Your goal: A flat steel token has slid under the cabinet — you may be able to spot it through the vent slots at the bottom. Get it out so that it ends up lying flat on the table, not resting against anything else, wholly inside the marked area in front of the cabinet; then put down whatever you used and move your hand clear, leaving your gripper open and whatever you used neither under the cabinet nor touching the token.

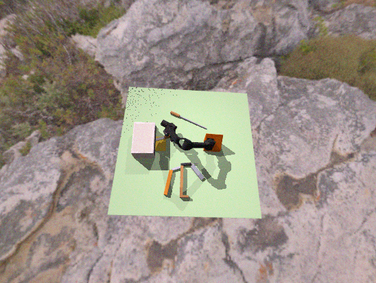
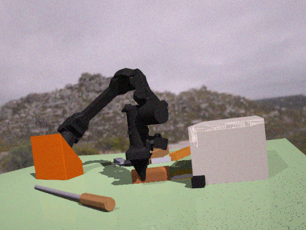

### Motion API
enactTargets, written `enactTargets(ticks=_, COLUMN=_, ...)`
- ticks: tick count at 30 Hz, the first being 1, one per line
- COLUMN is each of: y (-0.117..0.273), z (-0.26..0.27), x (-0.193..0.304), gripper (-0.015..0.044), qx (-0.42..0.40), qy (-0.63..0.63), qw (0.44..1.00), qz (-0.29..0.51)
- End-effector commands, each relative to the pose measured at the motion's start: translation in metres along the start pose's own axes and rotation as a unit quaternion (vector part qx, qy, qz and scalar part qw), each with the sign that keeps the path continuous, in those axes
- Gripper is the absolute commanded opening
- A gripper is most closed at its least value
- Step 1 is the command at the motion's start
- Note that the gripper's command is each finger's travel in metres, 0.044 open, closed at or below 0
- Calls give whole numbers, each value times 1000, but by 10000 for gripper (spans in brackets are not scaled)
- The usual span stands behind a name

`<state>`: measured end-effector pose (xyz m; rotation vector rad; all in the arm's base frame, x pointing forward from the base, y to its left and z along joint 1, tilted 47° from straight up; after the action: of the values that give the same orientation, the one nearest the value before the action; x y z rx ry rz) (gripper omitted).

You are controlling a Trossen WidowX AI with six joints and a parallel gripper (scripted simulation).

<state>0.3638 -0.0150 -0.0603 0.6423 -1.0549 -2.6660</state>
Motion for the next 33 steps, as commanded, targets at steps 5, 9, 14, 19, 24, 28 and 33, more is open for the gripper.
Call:
enactTargets(ticks=5, y=-1, z=1, x=13, gripper=0, qx=-2, qy=-1, qw=1000, qz=0)
enactTargets(ticks=9, y=-1, z=1, x=18, gripper=0, qx=-2, qy=-1, qw=1000, qz=0)
enactTargets(ticks=14, y=-1, z=2, x=25, gripper=0, qx=-2, qy=-1, qw=1000, qz=0)
enactTargets(ticks=19, y=-1, z=2, x=31, gripper=0, qx=-2, qy=-1, qw=1000, qz=1)
enactTargets(ticks=24, y=-1, z=3, x=38, gripper=0, qx=-2, qy=-1, qw=1000, qz=1)
enactTargets(ticks=28, y=-1, z=3, x=44, gripper=0, qx=-2, qy=-2, qw=1000, qz=1)
enactTargets(ticks=33, y=-1, z=3, x=51, gripper=0, qx=-2, qy=-2, qw=1000, qz=1)
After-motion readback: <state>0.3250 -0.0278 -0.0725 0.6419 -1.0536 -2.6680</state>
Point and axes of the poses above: the point midway between the two fingers, 35 mm back from their tips, its own y axis back along the fingers, its own z axis across the jaws, x = y × z, the point moved 5 cm from there along y, back along the fingers, and after that the axes turned 6 degrees about y, right-handed, at the moved point
